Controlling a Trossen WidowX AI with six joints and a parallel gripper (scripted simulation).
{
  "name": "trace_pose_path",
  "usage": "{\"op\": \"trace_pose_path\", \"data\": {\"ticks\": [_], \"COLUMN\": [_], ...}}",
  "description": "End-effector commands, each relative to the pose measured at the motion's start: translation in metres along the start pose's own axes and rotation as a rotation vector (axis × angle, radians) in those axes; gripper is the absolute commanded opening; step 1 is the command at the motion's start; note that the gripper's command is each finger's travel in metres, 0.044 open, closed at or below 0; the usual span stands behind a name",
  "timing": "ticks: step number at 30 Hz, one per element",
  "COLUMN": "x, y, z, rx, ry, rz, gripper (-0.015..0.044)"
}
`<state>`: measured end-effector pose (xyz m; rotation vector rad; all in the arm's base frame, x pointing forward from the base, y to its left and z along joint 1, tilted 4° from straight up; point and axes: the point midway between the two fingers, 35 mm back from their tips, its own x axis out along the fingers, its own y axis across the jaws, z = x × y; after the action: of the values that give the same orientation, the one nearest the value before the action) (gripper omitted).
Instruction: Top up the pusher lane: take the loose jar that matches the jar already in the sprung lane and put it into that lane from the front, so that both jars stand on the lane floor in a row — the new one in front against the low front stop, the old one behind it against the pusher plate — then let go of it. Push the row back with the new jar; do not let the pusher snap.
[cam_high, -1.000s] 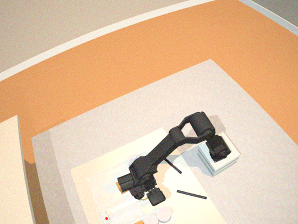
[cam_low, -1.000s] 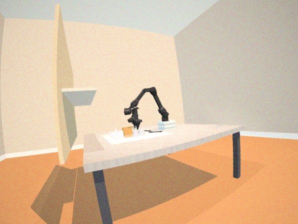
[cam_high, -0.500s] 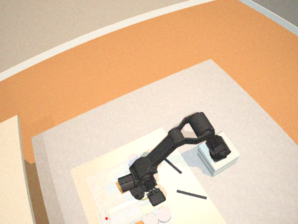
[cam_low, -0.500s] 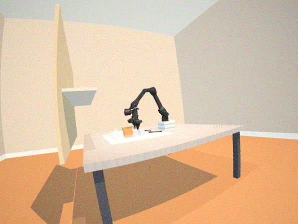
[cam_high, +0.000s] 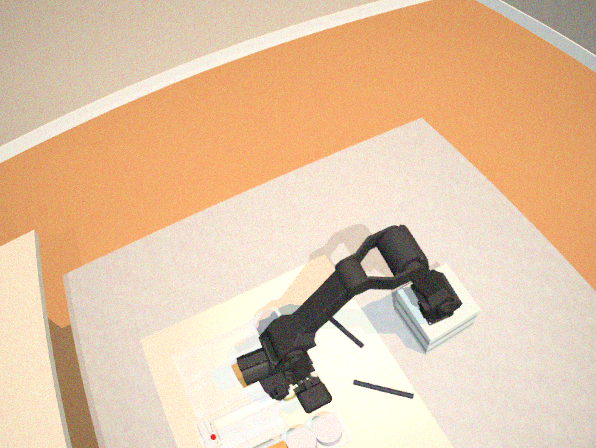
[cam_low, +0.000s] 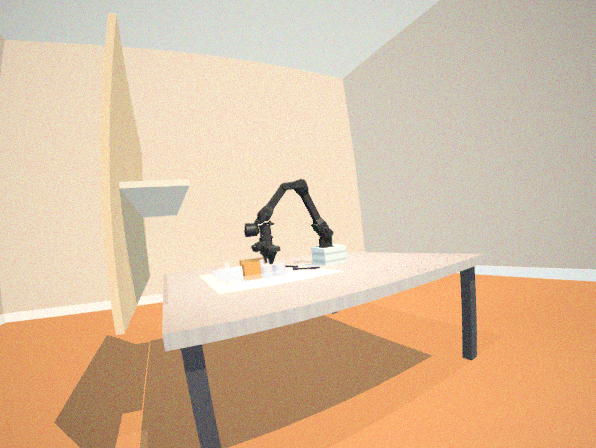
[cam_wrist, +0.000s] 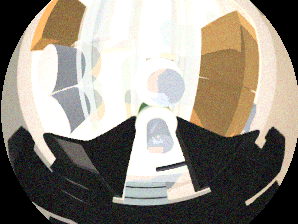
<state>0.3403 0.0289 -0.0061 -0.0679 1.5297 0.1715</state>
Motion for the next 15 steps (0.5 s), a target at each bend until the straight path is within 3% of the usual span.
{"op": "trace_pose_path", "data": {"ticks": [1, 15], "x": [0.0014, 0.0015], "y": [0.0002, 0.0002], "z": [0.0041, 0.0017], "rx": [0.005, 0.005], "ry": [-0.017, -0.017], "rz": [0.001, 0.001], "gripper": [0.0000, 0.0000]}}
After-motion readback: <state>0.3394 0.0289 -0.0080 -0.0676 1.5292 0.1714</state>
